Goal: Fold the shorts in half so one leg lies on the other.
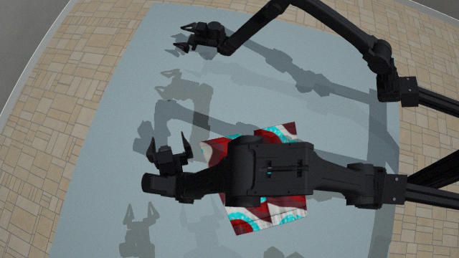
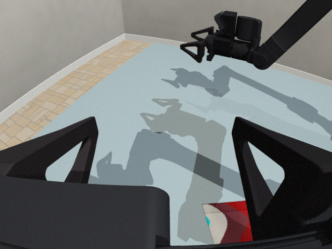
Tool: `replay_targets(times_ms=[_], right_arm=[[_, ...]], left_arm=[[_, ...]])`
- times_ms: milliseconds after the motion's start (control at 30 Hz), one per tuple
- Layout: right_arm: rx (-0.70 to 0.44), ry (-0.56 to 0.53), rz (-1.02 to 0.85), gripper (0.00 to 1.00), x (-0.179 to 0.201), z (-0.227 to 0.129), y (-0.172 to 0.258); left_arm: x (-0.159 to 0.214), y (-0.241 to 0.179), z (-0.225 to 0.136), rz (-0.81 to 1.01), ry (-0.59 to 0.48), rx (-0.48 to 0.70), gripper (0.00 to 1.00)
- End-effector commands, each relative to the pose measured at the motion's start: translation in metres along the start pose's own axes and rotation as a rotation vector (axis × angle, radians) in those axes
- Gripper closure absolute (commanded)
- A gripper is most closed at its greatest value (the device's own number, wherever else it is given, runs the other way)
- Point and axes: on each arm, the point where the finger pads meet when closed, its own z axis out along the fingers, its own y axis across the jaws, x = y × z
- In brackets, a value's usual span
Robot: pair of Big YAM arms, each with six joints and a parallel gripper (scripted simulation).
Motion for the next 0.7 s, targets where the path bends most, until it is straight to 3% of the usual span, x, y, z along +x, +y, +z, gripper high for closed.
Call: replay_targets(times_ms=[0,533,567,667], right_arm=[[0.002,-0.03,-0.005,0.0,-0.019,0.008,-0.003],[0.002,-0.03,-0.005,0.0,-0.019,0.008,-0.003],[-0.015,0.004,0.027,0.44,0.0,0.002,0.015],[-0.013,0.001,0.039,0.44,-0.008,0.004,0.015]], left_arm=[[-0.009,0.004,0.001,0.019,-0.009,-0.001,0.0],[-0.009,0.004,0.001,0.019,-0.009,-0.001,0.0],[0.005,-0.005,0.006,-0.012,-0.004,0.003,0.44],[0.008,-0.008,0.01,-0.035,-0.002,0.004,0.44]])
